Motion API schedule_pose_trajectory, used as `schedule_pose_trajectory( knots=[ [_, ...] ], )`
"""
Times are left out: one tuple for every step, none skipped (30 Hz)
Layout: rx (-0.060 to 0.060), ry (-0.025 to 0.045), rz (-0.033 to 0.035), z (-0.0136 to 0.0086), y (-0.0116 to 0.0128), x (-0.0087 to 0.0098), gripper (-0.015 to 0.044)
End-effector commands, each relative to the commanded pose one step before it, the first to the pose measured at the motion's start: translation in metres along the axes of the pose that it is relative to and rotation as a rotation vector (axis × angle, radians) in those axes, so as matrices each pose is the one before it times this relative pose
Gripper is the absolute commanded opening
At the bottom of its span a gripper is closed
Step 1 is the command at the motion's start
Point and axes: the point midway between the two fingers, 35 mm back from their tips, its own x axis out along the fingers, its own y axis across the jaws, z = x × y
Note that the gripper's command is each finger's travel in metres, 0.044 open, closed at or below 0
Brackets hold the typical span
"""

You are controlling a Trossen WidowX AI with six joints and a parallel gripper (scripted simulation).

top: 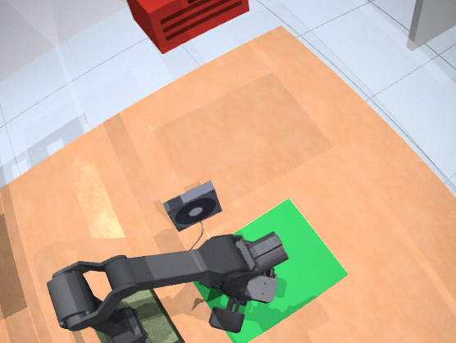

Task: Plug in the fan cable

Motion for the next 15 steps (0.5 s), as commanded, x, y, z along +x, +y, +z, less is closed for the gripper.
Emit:
schedule_pose_trajectory(
  knots=[
    [-0.0044, 0.00379, -0.01011, -0.00003, -0.00103, 0.00875, 0.044],
    [0.0, 0.0, -0.00001, 0.00008, 0.00007, 0.00166, 0.044],
    [0.0, 0.0, -0.00001, 0.00007, 0.00006, 0.00166, 0.044],
    [0.0, 0.0, -0.00001, 0.00006, 0.00005, 0.00166, 0.044],
    [0.0, 0.0, -0.00001, 0.00005, 0.00004, 0.00166, 0.044],
    [0.0, 0.0, -0.00001, 0.00004, 0.00004, 0.00165, 0.044],
    [0.0, 0.0, -0.00001, 0.00003, 0.00003, 0.00165, 0.044],
    [0.0, 0.0, -0.00001, 0.00002, 0.00002, 0.00165, 0.044],
    [0.0, 0.0, -0.00001, 0.00002, 0.00001, 0.00164, 0.044],
    [0.0, 0.0, -0.00001, 0.00001, 0.0, 0.00164, 0.044],
    [0.0, 0.00001, -0.00001, 0.0, 0.0, 0.00164, 0.044],
    [0.0, 0.00001, -0.00001, -0.00001, -0.00001, 0.00163, 0.044],
    [0.0, 0.00001, -0.00001, -0.00002, -0.00002, 0.00163, 0.044],
    [0.0, 0.00001, -0.00001, -0.00003, -0.00003, 0.00163, 0.044],
    [0.0, 0.00001, -0.00001, -0.00004, -0.00003, 0.00163, 0.044]
  ],
)
